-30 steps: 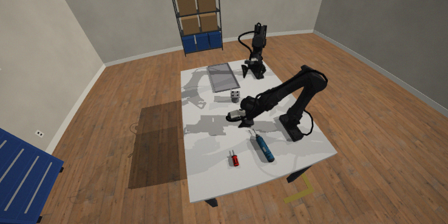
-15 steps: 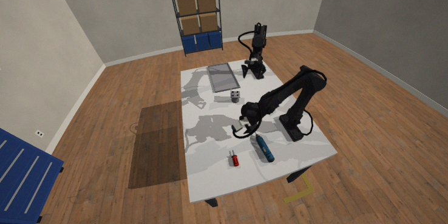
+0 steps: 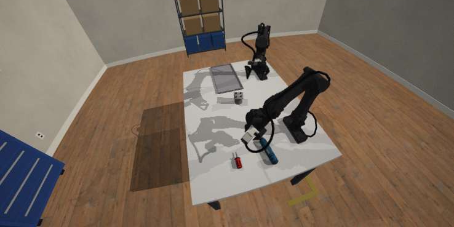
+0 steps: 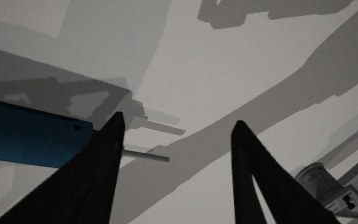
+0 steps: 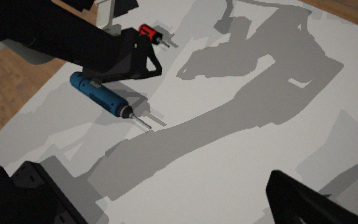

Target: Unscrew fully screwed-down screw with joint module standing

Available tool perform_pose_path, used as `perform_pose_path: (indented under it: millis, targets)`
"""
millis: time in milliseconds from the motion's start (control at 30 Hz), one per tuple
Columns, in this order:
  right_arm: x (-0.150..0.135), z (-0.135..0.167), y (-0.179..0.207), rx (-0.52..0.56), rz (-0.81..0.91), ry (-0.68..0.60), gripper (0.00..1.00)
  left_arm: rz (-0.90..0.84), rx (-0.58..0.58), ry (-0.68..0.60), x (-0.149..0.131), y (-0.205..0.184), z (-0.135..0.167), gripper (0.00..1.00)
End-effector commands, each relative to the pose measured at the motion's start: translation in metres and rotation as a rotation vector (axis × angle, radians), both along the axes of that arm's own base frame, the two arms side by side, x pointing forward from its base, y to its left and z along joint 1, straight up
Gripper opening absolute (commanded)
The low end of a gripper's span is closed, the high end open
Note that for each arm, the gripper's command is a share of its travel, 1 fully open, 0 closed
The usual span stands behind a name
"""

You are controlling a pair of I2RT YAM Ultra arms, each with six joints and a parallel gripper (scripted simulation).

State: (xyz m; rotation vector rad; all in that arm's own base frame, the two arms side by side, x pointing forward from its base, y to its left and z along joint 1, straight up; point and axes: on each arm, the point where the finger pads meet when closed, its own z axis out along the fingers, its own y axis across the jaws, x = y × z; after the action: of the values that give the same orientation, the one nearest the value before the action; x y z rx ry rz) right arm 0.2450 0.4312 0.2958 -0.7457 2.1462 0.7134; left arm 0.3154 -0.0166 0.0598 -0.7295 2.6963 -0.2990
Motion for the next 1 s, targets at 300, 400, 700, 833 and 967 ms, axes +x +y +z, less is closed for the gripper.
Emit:
perform_pose_path:
  millis: [300, 400, 700, 833, 967]
  targets:
    - [0.000, 0.006, 0.000, 0.013, 0.000, -0.007, 1.00, 0.263, -0.028, 0.098, -0.010, 0.028, 0.003, 0.65]
    - [0.000, 0.006, 0.000, 0.013, 0.000, -0.007, 1.00, 0.348, -0.039, 0.131, -0.015, 0.037, 0.002, 0.65]
    - [0.000, 0.006, 0.000, 0.013, 0.000, -0.007, 1.00, 0.461, -0.055, 0.157, -0.022, 0.049, 0.006, 0.65]
    - [0.000, 0.006, 0.000, 0.013, 0.000, -0.007, 1.00, 0.576, -0.064, 0.216, -0.032, 0.059, 0.001, 0.65]
    - [0.000, 0.006, 0.000, 0.013, 0.000, -0.007, 1.00, 0.691, -0.075, 0.257, -0.041, 0.070, 0.000, 0.65]
